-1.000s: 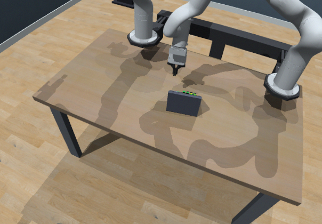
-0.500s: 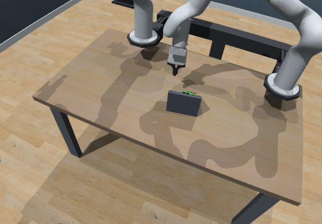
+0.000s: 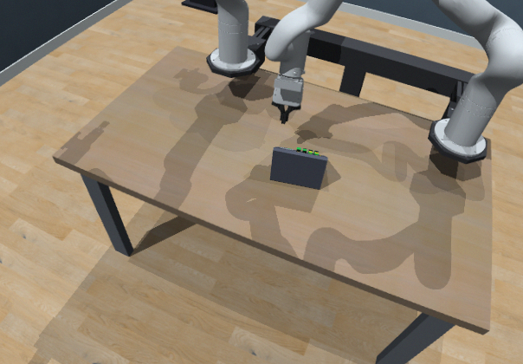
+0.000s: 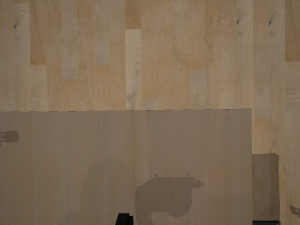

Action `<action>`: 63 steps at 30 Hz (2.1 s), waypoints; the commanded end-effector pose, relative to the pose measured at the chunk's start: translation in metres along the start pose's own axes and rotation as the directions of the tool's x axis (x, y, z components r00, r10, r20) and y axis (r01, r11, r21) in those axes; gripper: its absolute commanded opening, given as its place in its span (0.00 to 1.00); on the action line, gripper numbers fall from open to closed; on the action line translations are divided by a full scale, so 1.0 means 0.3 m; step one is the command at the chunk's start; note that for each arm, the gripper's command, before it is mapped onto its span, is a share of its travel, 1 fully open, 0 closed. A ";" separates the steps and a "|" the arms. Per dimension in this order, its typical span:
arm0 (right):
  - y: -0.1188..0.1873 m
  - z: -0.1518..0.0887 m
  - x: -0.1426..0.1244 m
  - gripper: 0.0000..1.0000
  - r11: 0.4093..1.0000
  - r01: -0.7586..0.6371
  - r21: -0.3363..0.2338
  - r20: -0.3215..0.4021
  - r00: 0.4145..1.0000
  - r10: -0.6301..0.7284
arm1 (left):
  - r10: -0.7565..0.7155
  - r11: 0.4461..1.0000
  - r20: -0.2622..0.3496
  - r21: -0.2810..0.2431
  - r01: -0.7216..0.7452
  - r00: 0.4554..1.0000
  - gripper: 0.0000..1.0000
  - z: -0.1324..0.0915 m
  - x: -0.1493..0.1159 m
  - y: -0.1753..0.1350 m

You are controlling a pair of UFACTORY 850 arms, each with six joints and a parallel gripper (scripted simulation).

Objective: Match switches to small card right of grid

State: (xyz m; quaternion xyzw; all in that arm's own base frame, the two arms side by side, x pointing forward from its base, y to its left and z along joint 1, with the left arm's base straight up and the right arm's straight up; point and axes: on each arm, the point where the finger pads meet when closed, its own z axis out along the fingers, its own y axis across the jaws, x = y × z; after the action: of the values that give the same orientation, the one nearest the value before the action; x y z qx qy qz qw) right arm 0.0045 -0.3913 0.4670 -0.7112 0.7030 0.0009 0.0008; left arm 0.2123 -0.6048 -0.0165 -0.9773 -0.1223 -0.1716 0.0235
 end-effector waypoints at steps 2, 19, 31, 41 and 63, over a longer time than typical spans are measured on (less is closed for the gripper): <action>0.000 -0.003 0.002 1.00 1.000 0.000 0.000 -0.002 1.000 0.000 | 0.000 1.000 0.000 -0.001 0.000 1.000 0.00 -0.003 0.006 0.003; 0.000 -0.003 0.002 1.00 1.000 0.000 0.000 -0.002 1.000 0.000 | 0.003 1.000 0.002 0.006 -0.003 1.000 0.00 -0.002 0.042 0.000; 0.000 -0.003 0.002 1.00 1.000 0.000 0.000 -0.002 1.000 0.000 | 0.006 1.000 0.005 0.014 -0.006 1.000 0.00 -0.001 0.087 -0.005; 0.000 -0.003 0.002 1.00 1.000 0.000 0.000 -0.002 1.000 0.000 | 0.009 1.000 0.008 0.021 -0.010 1.000 0.00 0.000 0.126 -0.010; 0.000 -0.003 0.002 1.00 1.000 0.000 0.000 -0.002 1.000 0.000 | 0.020 0.999 0.018 0.043 -0.021 1.000 0.00 0.002 0.255 -0.032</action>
State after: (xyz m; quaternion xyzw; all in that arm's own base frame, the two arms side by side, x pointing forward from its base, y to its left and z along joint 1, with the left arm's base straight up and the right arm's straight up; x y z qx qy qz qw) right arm 0.0045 -0.3913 0.4670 -0.7112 0.7030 0.0009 0.0008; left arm 0.2738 -0.5796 0.0059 -0.9790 -0.1167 -0.1612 0.0439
